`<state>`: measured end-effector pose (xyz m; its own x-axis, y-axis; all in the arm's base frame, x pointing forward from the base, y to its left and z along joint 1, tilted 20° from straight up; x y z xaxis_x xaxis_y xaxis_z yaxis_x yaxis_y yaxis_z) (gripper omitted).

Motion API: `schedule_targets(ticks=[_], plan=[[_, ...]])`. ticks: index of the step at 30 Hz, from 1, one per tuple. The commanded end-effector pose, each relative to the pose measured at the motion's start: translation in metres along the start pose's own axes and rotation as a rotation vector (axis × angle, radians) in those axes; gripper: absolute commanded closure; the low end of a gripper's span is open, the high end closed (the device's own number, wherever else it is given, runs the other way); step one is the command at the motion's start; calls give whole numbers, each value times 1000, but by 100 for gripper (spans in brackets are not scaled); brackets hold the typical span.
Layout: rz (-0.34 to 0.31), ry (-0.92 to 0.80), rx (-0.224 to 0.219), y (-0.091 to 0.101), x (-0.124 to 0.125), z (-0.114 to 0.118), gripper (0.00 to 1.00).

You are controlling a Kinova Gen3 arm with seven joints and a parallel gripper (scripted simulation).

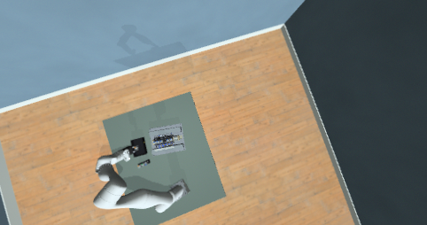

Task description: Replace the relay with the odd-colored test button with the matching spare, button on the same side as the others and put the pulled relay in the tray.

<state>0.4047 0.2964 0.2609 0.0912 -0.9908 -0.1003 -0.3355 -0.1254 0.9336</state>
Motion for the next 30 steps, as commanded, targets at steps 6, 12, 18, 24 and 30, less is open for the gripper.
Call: schedule_targets(ticks=[6, 12, 18, 24, 30], plan=[[3, 2, -8, -24, 1, 3, 100], [4, 3, -10, -39, 1, 4, 100], [2, 1, -4, -37, 2, 2, 100], [3, 2, -8, -41, 1, 4, 100], [4, 3, -10, -44, 1, 6, 100]])
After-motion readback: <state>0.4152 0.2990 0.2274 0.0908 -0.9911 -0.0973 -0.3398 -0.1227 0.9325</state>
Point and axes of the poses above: the point where the finger pads meet when closed, its own y axis back along the fingers, its own z axis across the jaws, x = y × z, the point moved 7 cm from there along y, back along the fingers, and after that the axes turned 5 degrees about y, right-handed, at the moved point
